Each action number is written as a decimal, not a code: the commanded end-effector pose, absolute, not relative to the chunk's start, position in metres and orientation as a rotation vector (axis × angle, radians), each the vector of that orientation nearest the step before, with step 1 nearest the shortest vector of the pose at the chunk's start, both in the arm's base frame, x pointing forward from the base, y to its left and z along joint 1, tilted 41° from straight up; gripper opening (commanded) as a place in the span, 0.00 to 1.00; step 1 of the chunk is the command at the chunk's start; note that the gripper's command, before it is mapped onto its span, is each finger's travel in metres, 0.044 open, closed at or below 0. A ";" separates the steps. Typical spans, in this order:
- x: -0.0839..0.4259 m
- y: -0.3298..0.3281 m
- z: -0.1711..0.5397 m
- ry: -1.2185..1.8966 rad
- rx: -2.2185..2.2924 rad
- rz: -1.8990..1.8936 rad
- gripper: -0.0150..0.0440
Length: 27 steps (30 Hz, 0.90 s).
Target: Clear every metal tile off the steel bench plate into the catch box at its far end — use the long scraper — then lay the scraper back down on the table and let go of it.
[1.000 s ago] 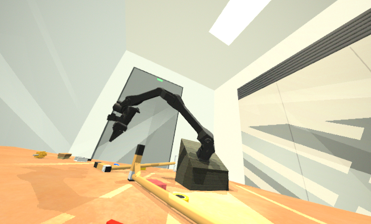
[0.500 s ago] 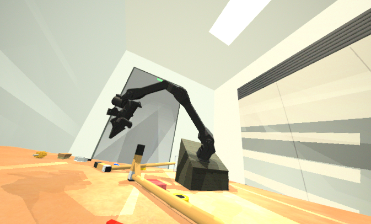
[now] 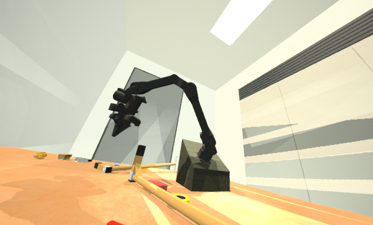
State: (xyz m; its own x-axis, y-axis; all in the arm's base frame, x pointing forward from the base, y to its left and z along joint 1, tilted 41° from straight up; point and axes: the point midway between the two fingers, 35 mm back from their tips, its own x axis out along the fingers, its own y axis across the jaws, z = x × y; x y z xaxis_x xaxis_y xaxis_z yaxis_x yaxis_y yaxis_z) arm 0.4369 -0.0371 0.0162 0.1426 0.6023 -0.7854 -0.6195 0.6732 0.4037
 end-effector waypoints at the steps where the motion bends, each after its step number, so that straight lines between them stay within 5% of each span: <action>1: 0.431 -0.028 0.032 1.092 -0.065 0.915 0.25; 27: 0.369 0.037 0.089 0.944 -0.337 1.152 0.25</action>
State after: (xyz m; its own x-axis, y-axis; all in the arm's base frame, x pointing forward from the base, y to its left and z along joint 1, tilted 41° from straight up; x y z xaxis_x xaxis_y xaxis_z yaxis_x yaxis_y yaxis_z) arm 0.3769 0.0306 0.0798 0.0867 0.6205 -0.7794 -0.8618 0.4392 0.2538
